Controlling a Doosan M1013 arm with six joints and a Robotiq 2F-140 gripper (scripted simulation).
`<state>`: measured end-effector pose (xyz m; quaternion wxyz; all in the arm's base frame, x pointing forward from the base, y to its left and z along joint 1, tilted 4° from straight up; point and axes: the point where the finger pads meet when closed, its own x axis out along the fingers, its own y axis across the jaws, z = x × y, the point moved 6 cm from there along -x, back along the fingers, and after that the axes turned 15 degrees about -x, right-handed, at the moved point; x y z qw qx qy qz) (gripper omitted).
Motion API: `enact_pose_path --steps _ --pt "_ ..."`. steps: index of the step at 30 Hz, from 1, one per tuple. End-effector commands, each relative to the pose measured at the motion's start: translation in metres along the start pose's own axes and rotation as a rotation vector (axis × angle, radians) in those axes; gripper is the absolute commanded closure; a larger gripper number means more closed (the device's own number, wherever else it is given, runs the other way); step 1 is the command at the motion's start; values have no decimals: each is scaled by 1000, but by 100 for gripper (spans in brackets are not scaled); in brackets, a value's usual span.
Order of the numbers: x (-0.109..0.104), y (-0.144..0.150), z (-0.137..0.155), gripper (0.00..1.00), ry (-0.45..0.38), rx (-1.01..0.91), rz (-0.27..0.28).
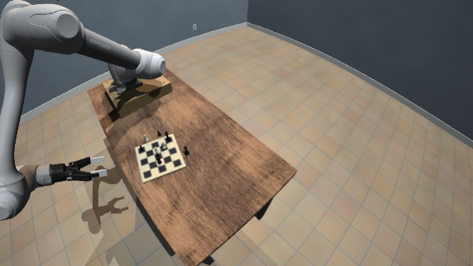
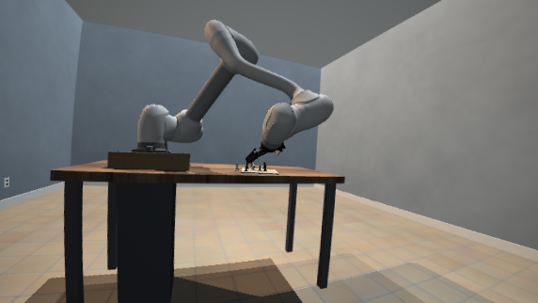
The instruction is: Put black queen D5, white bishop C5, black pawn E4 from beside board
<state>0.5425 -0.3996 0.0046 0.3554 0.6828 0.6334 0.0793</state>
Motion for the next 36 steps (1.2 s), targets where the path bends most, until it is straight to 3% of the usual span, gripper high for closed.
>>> enact_pose_path --steps 1,25,36 --pt "0 0 0 0 0 0 0" --pt "-1 1 -1 0 0 0 0" --pt "-17 26 -31 0 0 0 1"
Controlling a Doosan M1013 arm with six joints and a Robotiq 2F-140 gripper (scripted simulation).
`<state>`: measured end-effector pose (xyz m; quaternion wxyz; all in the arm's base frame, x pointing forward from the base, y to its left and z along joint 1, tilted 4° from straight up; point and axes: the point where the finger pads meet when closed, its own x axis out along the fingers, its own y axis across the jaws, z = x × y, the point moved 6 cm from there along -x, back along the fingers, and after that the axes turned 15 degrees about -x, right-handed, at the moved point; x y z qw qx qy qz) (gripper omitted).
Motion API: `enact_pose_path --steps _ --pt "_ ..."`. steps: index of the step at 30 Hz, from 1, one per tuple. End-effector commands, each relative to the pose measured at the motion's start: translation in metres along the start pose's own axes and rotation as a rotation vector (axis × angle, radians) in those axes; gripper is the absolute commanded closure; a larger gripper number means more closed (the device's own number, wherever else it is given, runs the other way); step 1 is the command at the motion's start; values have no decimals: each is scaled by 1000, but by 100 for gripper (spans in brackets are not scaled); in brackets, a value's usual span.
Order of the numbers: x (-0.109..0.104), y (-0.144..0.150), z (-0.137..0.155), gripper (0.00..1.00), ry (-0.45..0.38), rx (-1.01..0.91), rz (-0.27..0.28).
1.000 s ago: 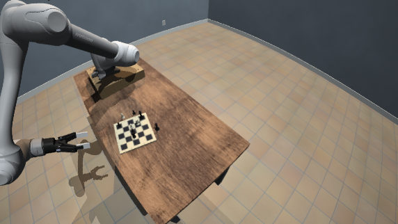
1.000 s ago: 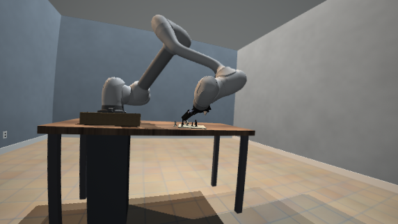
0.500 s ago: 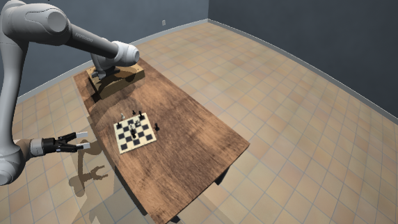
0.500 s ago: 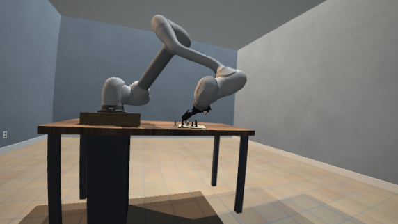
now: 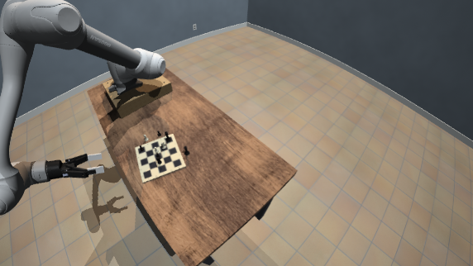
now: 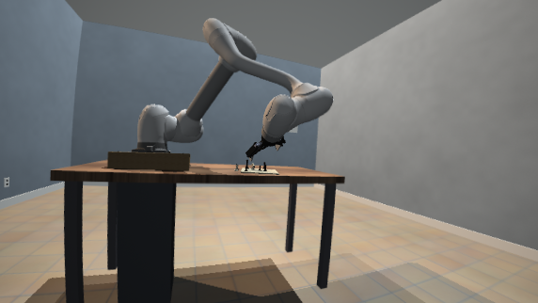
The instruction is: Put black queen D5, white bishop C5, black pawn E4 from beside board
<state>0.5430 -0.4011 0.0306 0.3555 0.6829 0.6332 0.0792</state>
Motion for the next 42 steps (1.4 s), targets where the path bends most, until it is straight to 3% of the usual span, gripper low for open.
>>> enact_pose_path --steps 1,10,18,20,23,24,25,26,27,28,29,31,32,33,34,36,37,38,39,41,42 --pt "-10 15 -17 0 0 0 0" --pt "-25 38 -44 0 0 0 0" --pt "-17 42 -45 0 -1 -30 -27" --pt "-1 51 -49 0 -3 -91 -82" --pt "41 74 -58 0 -11 -249 -226" --pt "41 74 -58 0 -11 -249 -226" --pt "60 84 -62 0 -15 -317 -289" --pt "60 84 -62 0 -15 -317 -289" --pt "81 95 -67 0 -19 -386 -352" --pt "81 95 -67 0 -20 -391 -357" --pt "102 106 -72 0 -23 -455 -416" --pt "102 106 -72 0 -23 -455 -416" --pt "126 118 -79 0 -29 -552 -504" --pt "126 118 -79 0 -29 -552 -504" --pt "149 128 -84 0 -32 -619 -566" --pt "150 129 -85 0 -34 -635 -581" --pt "174 139 -92 0 -39 -718 -657" --pt "174 139 -92 0 -39 -718 -657" --pt "197 149 -98 0 -42 -785 -719" --pt "198 150 -98 0 -43 -800 -733" --pt "221 159 -105 0 -48 -881 -806"
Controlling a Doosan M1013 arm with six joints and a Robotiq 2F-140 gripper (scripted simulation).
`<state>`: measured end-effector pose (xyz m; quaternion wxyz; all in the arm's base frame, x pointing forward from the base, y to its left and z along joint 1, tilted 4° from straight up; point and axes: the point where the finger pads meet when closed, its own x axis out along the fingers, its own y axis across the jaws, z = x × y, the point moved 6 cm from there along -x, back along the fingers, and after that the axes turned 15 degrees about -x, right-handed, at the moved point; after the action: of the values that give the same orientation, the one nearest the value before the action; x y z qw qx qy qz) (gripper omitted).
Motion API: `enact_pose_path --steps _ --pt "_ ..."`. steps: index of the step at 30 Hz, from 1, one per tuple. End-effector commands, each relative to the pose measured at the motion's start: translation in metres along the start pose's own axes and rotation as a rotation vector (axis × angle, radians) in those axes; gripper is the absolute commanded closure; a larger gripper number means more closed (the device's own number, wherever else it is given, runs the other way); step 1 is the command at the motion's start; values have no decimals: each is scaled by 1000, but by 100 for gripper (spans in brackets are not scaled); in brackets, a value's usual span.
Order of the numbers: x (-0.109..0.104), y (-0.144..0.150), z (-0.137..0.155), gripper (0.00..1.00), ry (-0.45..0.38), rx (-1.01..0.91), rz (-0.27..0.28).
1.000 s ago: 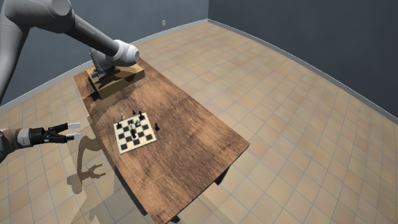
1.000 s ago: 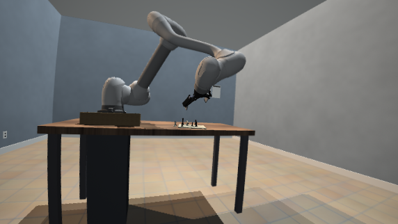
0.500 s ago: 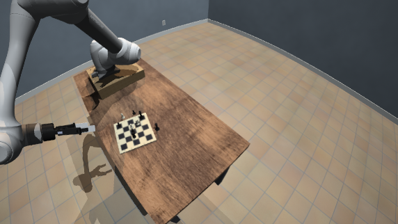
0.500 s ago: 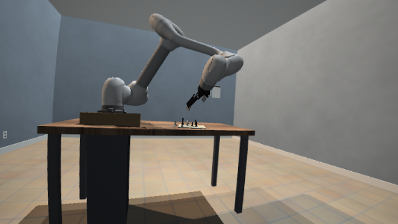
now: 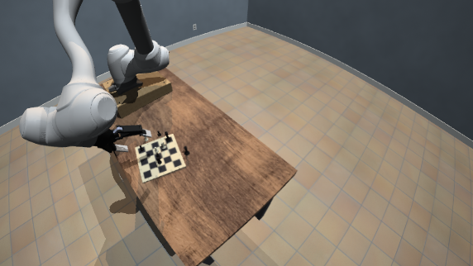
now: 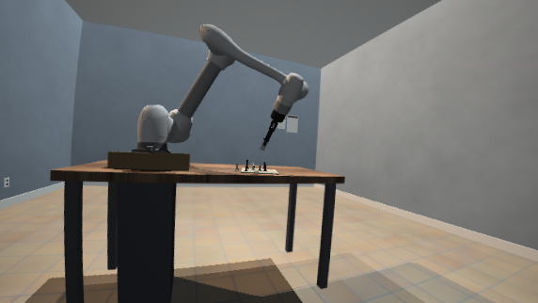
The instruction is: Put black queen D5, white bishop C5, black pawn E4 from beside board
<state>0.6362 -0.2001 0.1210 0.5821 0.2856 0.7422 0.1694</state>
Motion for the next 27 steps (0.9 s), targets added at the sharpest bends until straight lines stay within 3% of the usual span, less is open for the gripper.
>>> enact_pose_path --steps 1,2,3,4,6,7,8,9,10,12,13,16,19,27 --pt "26 47 12 0 -18 -160 -162" --pt "38 68 17 0 -21 -229 -226" --pt "38 69 17 0 -22 -236 -233" --pt "49 88 22 0 -24 -294 -286" --pt "49 88 22 0 -24 -294 -286" --pt "61 107 25 0 -29 -375 -361" --pt "61 107 25 0 -29 -375 -361" --pt "71 124 28 0 -32 -436 -418" --pt "71 124 28 0 -32 -436 -418" --pt "88 152 34 0 -37 -539 -513" --pt "88 152 34 0 -37 -539 -513" --pt "106 178 38 0 -41 -638 -604" --pt "112 189 40 0 -44 -677 -638" --pt "113 189 40 0 -44 -680 -641"
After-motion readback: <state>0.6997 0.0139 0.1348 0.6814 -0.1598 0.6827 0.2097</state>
